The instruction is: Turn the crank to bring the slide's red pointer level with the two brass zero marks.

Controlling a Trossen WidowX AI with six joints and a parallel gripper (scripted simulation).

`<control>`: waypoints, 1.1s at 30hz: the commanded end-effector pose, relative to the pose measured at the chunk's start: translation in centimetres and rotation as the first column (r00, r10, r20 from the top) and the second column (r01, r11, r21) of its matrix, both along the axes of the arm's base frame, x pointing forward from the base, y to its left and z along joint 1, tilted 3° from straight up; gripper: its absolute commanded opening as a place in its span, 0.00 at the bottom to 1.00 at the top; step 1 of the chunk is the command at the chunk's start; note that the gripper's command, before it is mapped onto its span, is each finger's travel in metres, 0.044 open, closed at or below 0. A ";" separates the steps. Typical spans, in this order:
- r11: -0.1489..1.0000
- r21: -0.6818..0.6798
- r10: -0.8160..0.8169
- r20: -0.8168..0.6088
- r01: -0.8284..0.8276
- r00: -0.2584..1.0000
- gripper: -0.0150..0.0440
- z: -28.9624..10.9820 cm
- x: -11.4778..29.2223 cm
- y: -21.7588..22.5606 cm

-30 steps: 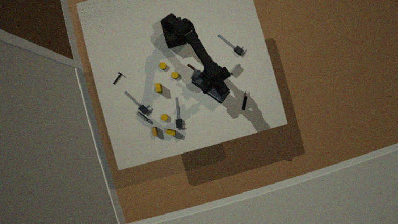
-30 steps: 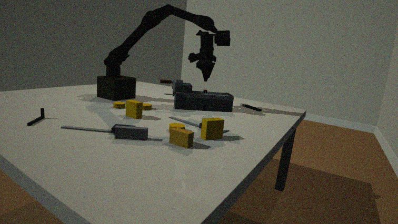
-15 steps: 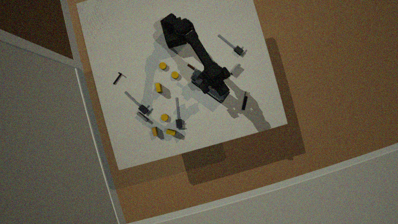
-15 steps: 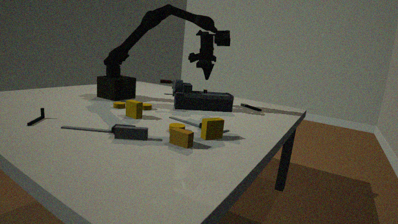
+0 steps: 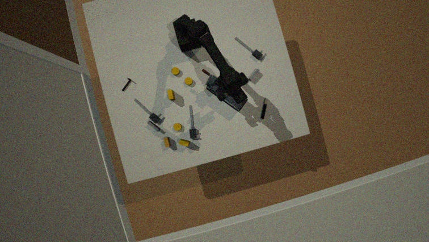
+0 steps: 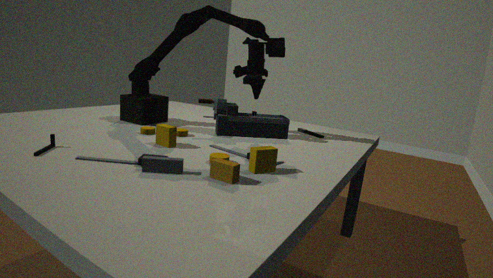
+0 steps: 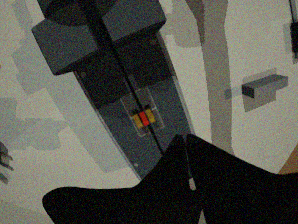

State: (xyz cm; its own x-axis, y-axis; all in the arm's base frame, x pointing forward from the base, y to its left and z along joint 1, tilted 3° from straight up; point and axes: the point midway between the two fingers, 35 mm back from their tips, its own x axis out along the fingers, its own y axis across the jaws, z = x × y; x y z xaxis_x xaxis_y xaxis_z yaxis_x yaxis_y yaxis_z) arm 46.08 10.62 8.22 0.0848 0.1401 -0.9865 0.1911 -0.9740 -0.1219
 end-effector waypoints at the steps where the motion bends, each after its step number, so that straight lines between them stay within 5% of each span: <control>1: 1.000 0.000 0.000 0.000 0.000 1.000 0.39 0.0 0.0 0.0; 16: 1.000 0.000 0.000 0.000 0.000 1.000 1.00 0.0 0.0 0.0; 33: 1.000 0.000 0.000 0.000 0.000 1.000 0.25 0.0 0.0 0.0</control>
